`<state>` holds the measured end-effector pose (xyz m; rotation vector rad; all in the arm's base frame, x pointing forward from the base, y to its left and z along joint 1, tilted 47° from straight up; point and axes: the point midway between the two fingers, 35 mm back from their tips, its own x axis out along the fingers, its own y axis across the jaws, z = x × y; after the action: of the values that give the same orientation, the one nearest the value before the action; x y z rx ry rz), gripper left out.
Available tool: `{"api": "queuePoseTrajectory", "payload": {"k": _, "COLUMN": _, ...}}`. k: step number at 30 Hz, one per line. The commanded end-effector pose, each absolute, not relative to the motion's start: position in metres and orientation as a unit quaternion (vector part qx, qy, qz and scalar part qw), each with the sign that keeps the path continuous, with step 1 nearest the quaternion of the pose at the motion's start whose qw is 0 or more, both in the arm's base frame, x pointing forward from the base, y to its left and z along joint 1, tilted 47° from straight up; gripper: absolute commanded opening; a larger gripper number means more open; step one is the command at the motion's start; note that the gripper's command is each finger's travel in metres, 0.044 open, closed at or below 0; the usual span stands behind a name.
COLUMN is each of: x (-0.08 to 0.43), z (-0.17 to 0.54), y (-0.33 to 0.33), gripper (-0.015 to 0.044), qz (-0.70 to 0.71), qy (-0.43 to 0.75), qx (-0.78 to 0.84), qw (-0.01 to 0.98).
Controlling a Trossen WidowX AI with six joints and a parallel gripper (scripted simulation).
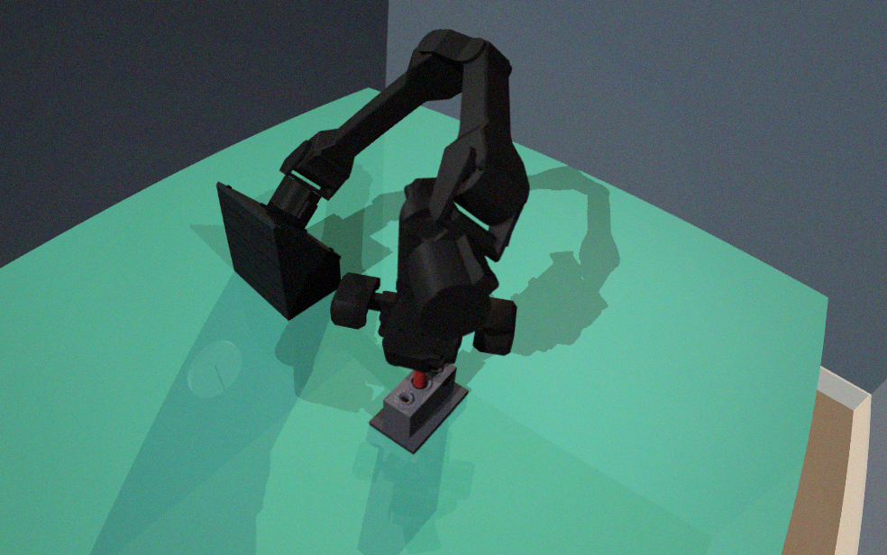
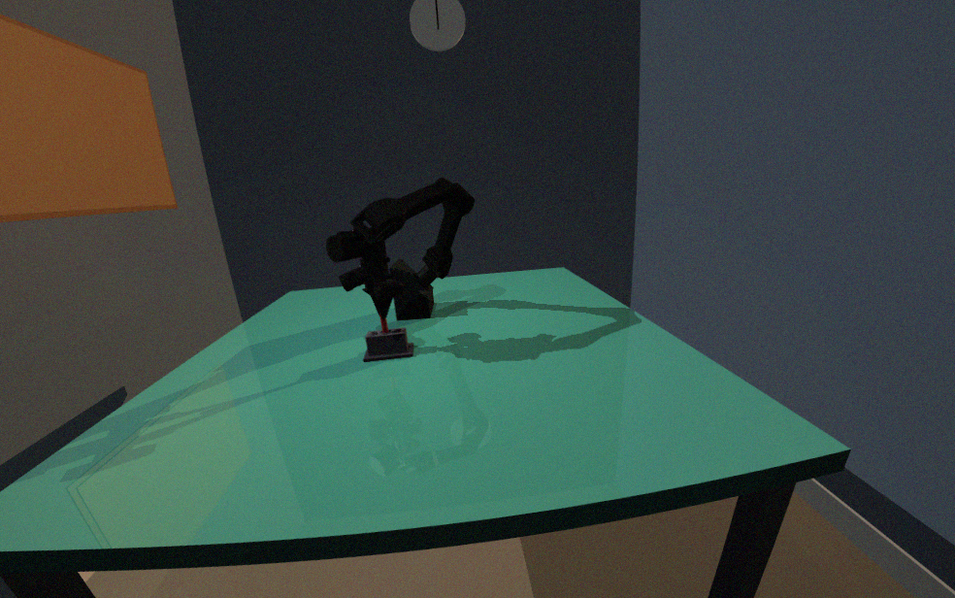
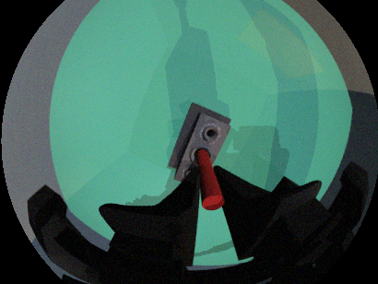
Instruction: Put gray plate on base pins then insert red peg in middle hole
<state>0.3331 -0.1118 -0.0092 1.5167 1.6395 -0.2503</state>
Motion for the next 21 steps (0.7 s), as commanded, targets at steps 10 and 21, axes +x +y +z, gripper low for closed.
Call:
{"api": "queuePoseTrajectory", "payload": {"k": 10, "x": 0.3354, "z": -0.0088, "y": -0.1083, "gripper": 0.0, "qz": -0.1, "qy": 0.658, "qx": 0.608, "qw": 0.432}}
{"api": "queuePoseTrajectory", "payload": {"k": 21, "x": 0.3346, "z": -0.009, "y": -0.1091, "gripper": 0.0, "qz": -0.101, "qy": 0.659, "qx": 0.607, "qw": 0.433}}
